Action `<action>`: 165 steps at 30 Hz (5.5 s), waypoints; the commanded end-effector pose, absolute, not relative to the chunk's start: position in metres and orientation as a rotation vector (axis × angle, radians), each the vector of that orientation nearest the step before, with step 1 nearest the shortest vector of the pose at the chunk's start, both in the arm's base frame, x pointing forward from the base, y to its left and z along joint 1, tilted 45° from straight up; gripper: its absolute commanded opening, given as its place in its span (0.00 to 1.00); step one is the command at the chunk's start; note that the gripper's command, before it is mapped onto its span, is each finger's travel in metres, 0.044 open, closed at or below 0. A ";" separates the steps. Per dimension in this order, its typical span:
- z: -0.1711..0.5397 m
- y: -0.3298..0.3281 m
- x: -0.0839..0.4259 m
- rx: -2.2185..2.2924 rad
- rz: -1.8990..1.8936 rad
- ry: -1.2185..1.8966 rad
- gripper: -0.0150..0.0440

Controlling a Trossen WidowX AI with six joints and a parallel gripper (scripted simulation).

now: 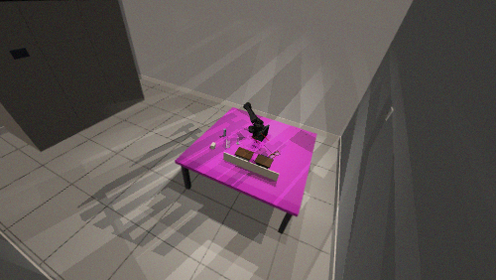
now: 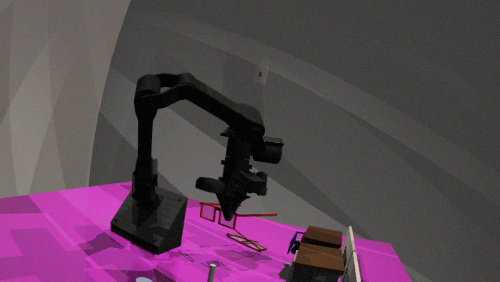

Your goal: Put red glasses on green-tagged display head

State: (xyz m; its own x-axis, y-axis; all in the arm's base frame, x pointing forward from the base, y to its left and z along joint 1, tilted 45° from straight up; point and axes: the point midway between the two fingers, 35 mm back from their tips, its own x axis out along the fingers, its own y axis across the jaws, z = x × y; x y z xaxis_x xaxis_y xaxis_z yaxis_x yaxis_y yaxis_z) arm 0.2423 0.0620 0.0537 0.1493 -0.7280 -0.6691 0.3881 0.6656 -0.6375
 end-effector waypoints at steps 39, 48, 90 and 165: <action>0.052 -0.005 0.254 0.502 -1.331 0.714 0.25; 0.046 -0.013 0.255 0.501 -1.331 0.712 0.25; 0.033 -0.022 0.291 0.502 -1.330 0.710 0.25; 0.027 -0.002 0.406 0.508 -1.328 0.705 0.25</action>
